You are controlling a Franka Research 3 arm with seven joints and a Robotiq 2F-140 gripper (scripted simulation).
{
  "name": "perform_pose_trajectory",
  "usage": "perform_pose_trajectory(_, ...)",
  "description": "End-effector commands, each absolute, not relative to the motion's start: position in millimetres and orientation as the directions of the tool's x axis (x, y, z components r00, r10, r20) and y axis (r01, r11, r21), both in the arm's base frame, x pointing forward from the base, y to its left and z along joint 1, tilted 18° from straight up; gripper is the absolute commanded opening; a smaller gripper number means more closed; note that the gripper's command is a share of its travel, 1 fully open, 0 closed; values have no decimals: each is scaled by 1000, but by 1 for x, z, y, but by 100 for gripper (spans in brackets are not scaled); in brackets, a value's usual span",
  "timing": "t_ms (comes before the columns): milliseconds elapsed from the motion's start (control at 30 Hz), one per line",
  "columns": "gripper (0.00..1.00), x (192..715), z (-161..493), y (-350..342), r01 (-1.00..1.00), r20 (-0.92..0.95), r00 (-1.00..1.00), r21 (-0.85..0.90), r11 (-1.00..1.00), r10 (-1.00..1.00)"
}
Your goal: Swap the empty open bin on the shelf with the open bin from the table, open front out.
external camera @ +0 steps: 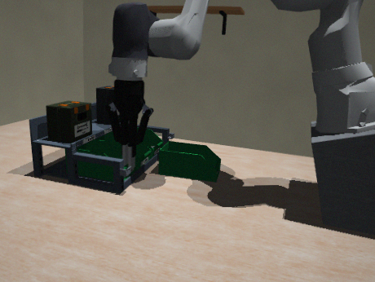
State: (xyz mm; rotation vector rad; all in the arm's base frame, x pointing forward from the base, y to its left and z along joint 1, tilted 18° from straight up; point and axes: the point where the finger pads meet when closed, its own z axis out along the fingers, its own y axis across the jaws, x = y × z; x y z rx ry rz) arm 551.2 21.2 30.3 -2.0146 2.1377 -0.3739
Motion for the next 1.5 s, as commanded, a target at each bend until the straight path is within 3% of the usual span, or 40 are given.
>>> perform_pose_trajectory(0,0,550,35,23,-952,40,-57,-302,43,-998)
perform_pose_trajectory(1467,0,544,47,23,-952,40,-57,-302,43,-998)
